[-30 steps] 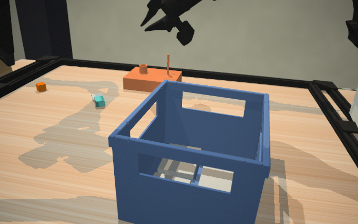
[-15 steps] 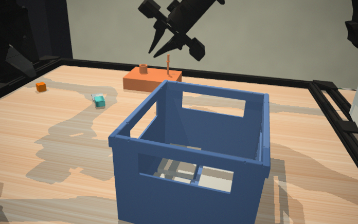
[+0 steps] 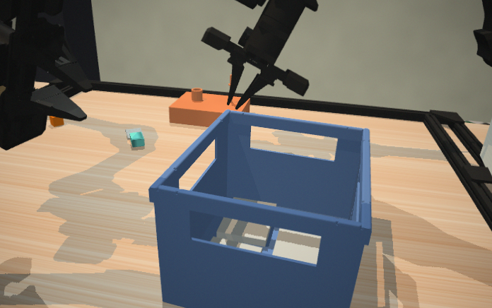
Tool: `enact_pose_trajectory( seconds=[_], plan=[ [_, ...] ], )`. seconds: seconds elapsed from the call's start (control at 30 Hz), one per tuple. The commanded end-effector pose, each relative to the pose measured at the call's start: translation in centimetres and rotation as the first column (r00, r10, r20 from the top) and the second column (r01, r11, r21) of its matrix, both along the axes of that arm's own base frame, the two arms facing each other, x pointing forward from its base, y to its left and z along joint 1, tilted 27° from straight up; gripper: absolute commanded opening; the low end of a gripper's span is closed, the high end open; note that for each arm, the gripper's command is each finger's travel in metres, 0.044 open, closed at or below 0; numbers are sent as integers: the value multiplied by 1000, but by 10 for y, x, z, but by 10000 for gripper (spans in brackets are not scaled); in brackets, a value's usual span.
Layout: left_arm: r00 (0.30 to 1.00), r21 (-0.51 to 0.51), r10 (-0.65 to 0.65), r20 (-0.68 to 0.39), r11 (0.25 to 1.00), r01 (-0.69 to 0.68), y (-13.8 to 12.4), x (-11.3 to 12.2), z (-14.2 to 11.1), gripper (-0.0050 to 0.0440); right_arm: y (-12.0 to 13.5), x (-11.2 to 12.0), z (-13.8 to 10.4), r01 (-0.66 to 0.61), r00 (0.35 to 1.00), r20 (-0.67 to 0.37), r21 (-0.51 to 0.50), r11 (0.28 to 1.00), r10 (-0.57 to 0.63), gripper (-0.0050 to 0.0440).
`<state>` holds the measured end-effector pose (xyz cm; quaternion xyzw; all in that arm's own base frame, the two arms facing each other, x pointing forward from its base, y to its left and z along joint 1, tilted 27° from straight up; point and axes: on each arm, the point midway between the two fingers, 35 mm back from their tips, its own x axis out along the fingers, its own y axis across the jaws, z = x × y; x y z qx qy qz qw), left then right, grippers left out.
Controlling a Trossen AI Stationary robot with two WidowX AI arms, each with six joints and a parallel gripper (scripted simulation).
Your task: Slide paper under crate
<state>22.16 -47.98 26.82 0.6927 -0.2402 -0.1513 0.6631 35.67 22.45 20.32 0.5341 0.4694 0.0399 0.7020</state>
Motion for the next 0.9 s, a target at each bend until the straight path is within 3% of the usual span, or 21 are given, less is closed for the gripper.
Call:
enact_pose_trajectory(
  seconds=[0.0, 0.47, 0.63, 0.87],
  plan=[
    [1000, -32, 16, 11, 999, -15, -2, 5, 1, 150, 4, -7, -9, -18, 999, -49, -1, 1000, 18, 60],
    [990, -303, 127, 58, 947, -104, 6, 36, -7, 150, 16, -70, -46, -117, 918, -380, 25, 993, 118, 60],
    [986, -295, 141, 94, 949, -108, 8, 30, -4, 150, 4, -58, -53, -55, 909, -414, 14, 998, 55, 60],
    [979, -373, 179, 101, 919, -129, 15, 37, -11, 150, 6, -78, -61, -69, 855, -514, 22, 997, 71, 60]
  ],
)
